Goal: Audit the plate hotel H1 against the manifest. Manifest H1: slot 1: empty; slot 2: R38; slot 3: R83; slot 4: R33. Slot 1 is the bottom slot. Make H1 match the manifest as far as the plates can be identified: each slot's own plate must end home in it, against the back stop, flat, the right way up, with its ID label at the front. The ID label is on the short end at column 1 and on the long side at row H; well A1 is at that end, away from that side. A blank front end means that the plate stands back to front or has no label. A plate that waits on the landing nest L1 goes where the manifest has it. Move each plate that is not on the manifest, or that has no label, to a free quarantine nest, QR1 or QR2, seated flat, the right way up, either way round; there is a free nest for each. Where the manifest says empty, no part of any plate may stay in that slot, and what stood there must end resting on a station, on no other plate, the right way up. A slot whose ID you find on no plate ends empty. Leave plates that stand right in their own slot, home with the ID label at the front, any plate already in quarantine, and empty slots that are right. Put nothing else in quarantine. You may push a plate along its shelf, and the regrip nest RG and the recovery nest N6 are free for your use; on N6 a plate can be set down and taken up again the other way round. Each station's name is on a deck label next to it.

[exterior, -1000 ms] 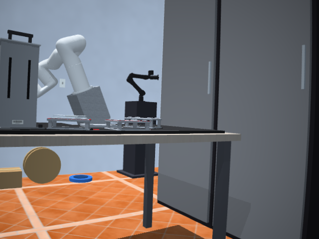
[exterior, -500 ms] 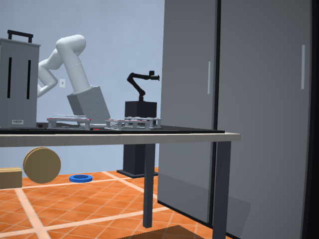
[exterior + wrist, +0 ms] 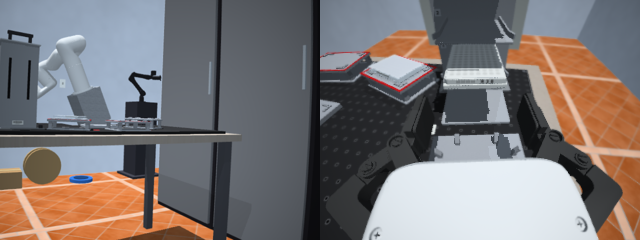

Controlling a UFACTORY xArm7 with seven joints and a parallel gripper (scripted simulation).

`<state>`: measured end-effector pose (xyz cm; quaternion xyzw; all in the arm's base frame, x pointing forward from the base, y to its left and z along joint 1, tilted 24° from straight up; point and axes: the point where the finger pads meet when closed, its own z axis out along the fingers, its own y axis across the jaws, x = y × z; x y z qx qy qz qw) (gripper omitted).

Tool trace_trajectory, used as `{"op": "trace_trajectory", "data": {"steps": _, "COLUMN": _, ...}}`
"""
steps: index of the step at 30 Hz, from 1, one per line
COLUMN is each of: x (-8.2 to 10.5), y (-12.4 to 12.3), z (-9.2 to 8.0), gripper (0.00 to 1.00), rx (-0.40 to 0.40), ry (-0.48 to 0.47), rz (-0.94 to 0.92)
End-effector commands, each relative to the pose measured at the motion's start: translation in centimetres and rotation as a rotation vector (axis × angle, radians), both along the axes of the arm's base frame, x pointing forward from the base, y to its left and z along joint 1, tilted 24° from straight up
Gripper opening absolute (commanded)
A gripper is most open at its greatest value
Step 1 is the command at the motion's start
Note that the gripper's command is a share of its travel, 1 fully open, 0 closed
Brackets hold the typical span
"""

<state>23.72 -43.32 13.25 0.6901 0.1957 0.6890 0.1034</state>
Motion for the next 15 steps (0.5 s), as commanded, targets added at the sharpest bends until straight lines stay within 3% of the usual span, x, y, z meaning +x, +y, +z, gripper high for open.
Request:
{"op": "trace_trajectory", "data": {"steps": 1, "x": 0.6, "y": 0.0, "z": 0.1, "gripper": 1.0, "rx": -0.003, "ry": 0.0, "rz": 0.0}}
{"op": "trace_trajectory", "data": {"steps": 15, "x": 2.7, "y": 0.3, "z": 0.1, "gripper": 1.0, "rx": -0.003, "ry": 0.0, "rz": 0.0}}
